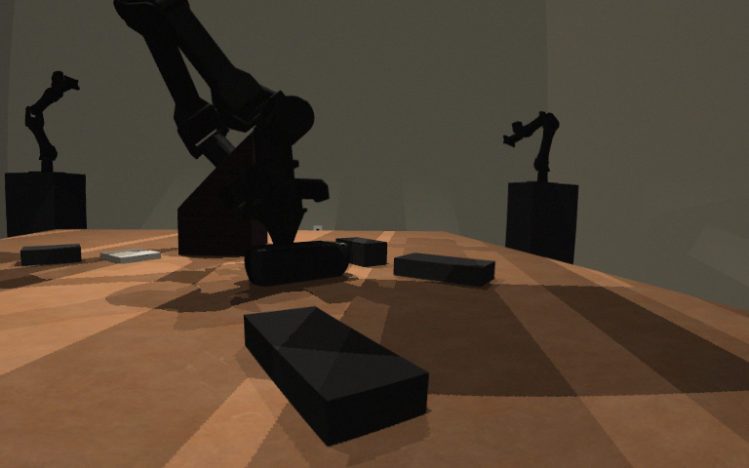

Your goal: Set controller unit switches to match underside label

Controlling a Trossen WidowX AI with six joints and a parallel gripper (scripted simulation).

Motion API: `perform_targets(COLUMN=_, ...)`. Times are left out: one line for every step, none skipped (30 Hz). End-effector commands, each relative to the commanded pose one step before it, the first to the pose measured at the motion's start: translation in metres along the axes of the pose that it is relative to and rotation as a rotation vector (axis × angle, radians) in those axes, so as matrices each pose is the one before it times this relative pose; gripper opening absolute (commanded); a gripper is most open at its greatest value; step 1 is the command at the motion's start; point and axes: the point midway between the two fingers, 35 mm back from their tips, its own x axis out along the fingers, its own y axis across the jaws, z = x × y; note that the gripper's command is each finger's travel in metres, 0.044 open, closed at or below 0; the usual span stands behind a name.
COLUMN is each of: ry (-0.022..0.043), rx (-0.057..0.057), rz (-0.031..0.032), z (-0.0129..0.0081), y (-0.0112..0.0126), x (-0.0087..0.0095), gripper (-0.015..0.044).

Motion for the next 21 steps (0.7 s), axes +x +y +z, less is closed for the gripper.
perform_targets(ry=-0.00521, rx=-0.0028, rz=-0.00472, z=0.00076, y=-0.0035, x=0.0074, gripper=0.0)
perform_targets(ry=-0.00017, rx=0.0, rz=-0.00022, z=-0.00002, y=-0.0006, x=0.00182, gripper=0.0)
perform_targets(ry=-0.00015, rx=0.0, rz=-0.00018, z=-0.00002, y=-0.00049, x=0.00143, gripper=0.0)
perform_targets(ry=-0.0001, rx=0.0, rz=-0.00011, z=-0.00001, y=-0.0003, x=0.00087, gripper=0.0)
perform_targets(ry=-0.00003, rx=0.0, rz=-0.00004, z=0.0, y=-0.0001, x=0.00029, gripper=0.0)
perform_targets(ry=0.0, rx=0.0, rz=0.0, z=0.0, y=0.00006, x=0.00001, gripper=0.0)
perform_targets(ry=0.0, rx=0.0, rz=0.00001, z=0.0, y=0.00013, x=0.00003, gripper=0.0)
perform_targets(ry=0.0, rx=0.0, rz=0.00001, z=0.0, y=0.00019, x=0.00004, gripper=0.0)
perform_targets(ry=0.0, rx=0.0, rz=0.00002, z=0.0, y=0.00026, x=0.00005, gripper=0.0)
perform_targets(ry=0.0, rx=0.0, rz=0.00002, z=0.0, y=0.00032, x=0.00006, gripper=0.0)
perform_targets(ry=0.0, rx=0.0, rz=0.00002, z=0.0, y=0.00036, x=0.00007, gripper=0.0)
perform_targets(ry=0.0, rx=0.0, rz=0.00002, z=0.0, y=0.00039, x=0.00008, gripper=0.0)
perform_targets(ry=0.0, rx=0.0, rz=0.00002, z=0.0, y=0.00039, x=0.00008, gripper=0.0)
perform_targets(ry=0.0, rx=0.0, rz=0.00002, z=0.0, y=0.00039, x=0.00008, gripper=0.0)
perform_targets(ry=0.0, rx=0.0, rz=0.00002, z=0.0, y=0.00039, x=0.00008, gripper=0.0)
perform_targets(ry=0.0, rx=0.0, rz=0.00002, z=0.0, y=0.00039, x=0.00008, gripper=0.0)
perform_targets(ry=0.0, rx=0.0, rz=0.00002, z=0.0, y=0.00039, x=0.00008, gripper=0.0)
perform_targets(ry=0.0, rx=0.0, rz=0.00002, z=0.0, y=0.00039, x=0.00008, gripper=0.0)
perform_targets(ry=0.0, rx=0.0, rz=0.00001, z=0.0, y=0.00022, x=0.00005, gripper=0.0)
perform_targets(ry=0.0, rx=0.0, rz=0.00003, z=0.0, y=0.00044, x=0.0001, gripper=0.0)
perform_targets(ry=-0.00001, rx=0.0, rz=0.00004, z=0.00001, y=0.00064, x=0.00014, gripper=0.0)
